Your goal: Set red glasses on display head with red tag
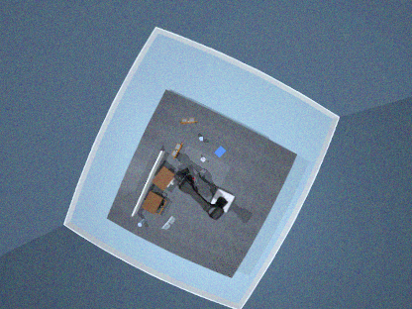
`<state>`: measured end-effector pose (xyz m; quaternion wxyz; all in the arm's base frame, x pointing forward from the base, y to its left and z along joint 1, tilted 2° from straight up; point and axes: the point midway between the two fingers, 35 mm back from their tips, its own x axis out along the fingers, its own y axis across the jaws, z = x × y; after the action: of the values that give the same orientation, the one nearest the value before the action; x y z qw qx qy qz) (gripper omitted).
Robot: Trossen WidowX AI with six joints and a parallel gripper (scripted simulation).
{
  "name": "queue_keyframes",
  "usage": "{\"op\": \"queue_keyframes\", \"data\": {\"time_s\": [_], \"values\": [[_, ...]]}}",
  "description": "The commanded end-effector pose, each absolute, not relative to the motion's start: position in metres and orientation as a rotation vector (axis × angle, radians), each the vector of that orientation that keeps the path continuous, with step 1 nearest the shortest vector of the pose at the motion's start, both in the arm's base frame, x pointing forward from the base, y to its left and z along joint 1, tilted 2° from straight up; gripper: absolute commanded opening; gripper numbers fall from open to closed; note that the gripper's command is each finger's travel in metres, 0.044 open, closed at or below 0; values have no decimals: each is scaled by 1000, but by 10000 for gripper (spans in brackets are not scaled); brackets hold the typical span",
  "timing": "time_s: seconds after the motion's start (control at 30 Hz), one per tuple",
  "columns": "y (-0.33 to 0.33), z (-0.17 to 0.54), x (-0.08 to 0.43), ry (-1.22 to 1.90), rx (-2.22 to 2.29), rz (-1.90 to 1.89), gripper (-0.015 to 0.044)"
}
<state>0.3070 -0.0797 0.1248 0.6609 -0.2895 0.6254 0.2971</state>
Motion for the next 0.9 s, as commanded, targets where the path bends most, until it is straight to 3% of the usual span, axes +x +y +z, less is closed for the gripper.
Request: {"op": "queue_keyframes", "data": {"time_s": [0.0,0.87], "values": [[-108,125,311,1433,-626,639,0],[-280,117,280,1495,-434,432,0]]}}
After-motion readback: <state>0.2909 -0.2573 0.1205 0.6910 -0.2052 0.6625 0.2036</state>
